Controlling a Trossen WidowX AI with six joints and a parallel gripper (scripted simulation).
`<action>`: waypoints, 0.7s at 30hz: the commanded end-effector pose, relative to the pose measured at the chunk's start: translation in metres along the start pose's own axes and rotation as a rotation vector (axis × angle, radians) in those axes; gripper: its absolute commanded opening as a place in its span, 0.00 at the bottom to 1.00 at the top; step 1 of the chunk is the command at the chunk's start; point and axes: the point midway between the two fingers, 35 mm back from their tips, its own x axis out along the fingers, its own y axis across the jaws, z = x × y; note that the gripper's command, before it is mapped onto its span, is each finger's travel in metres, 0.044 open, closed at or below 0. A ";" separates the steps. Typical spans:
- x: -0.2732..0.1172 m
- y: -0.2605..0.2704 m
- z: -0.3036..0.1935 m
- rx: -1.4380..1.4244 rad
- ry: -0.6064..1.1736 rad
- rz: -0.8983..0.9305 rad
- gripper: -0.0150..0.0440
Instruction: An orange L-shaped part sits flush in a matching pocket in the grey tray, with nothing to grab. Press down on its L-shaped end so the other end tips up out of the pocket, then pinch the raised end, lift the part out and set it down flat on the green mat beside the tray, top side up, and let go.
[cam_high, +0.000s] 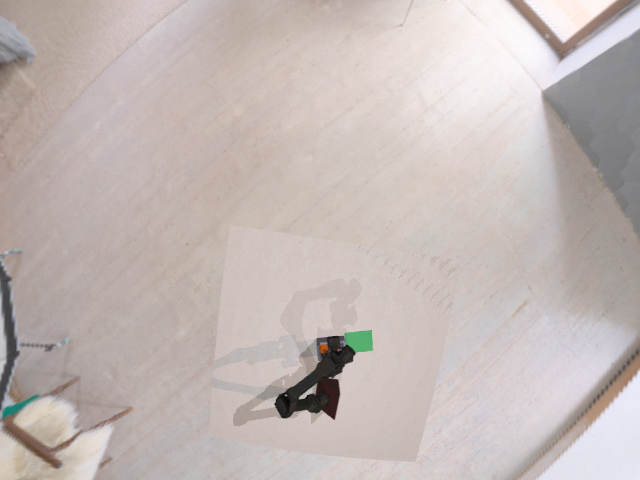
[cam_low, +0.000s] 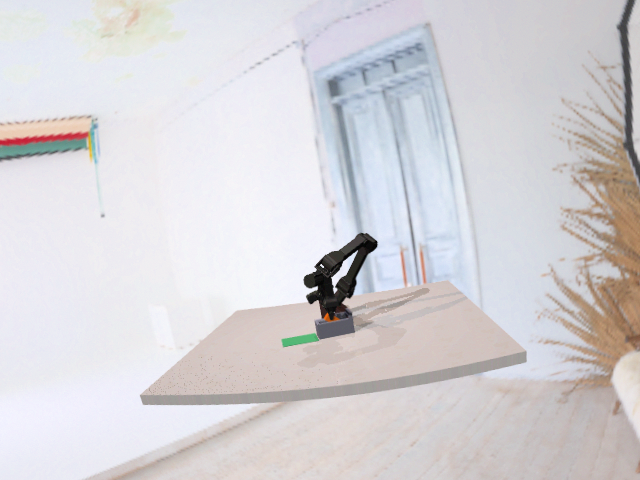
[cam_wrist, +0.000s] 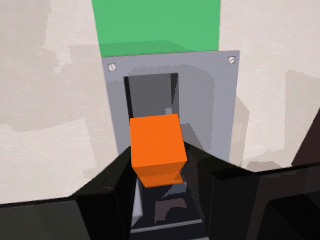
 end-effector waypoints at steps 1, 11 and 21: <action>0.000 0.000 0.000 -0.001 0.001 -0.001 0.25; -0.013 0.000 -0.001 0.001 0.003 -0.002 0.25; -0.029 0.000 -0.001 0.002 0.003 -0.002 0.25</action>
